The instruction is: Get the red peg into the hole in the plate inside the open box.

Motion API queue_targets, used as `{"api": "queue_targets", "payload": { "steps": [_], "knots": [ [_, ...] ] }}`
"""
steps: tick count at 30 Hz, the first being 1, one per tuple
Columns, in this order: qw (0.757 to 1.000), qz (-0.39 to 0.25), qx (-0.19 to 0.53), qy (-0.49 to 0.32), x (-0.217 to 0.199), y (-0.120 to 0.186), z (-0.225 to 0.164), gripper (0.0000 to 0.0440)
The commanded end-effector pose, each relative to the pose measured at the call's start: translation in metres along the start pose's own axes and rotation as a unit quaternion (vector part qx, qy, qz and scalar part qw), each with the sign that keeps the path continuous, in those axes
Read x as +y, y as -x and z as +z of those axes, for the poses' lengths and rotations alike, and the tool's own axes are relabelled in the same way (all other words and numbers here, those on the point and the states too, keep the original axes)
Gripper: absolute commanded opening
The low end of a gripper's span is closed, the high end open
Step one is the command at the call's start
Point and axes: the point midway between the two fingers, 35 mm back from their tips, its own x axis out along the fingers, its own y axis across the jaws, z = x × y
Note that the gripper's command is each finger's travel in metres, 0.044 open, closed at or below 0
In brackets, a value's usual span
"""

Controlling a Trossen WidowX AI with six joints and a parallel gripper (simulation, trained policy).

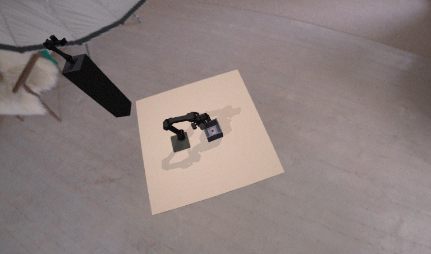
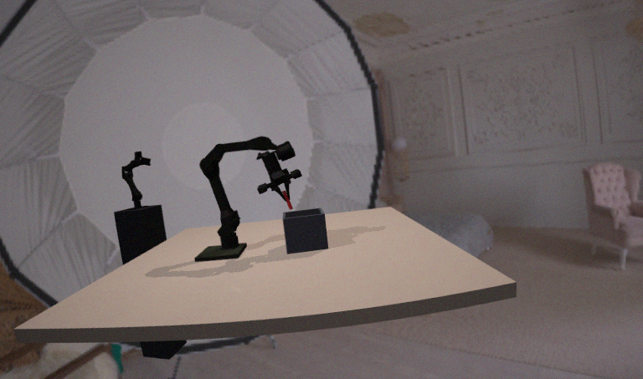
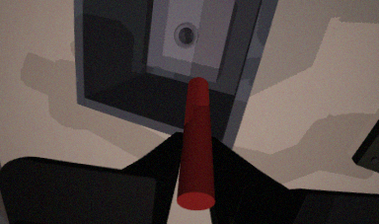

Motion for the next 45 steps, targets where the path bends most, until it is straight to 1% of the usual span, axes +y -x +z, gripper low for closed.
{"api": "queue_targets", "payload": {
  "steps": [1, 8, 16, 31, 44, 45],
  "knots": [
    [1.000, -0.013, 0.002, -0.006, 0.002, -0.006, 0.010, 0.0000],
    [0.999, -0.032, 0.008, -0.013, 0.004, -0.020, 0.026, 0.0000],
    [0.998, -0.050, 0.023, -0.015, 0.006, -0.045, 0.038, 0.0001],
    [0.997, -0.056, 0.062, -0.001, 0.016, -0.087, 0.041, 0.0000],
    [0.995, -0.062, 0.072, 0.029, 0.018, -0.122, 0.044, 0.0000],
    [0.995, -0.063, 0.071, 0.031, 0.018, -0.124, 0.045, 0.0015]
  ]
}}
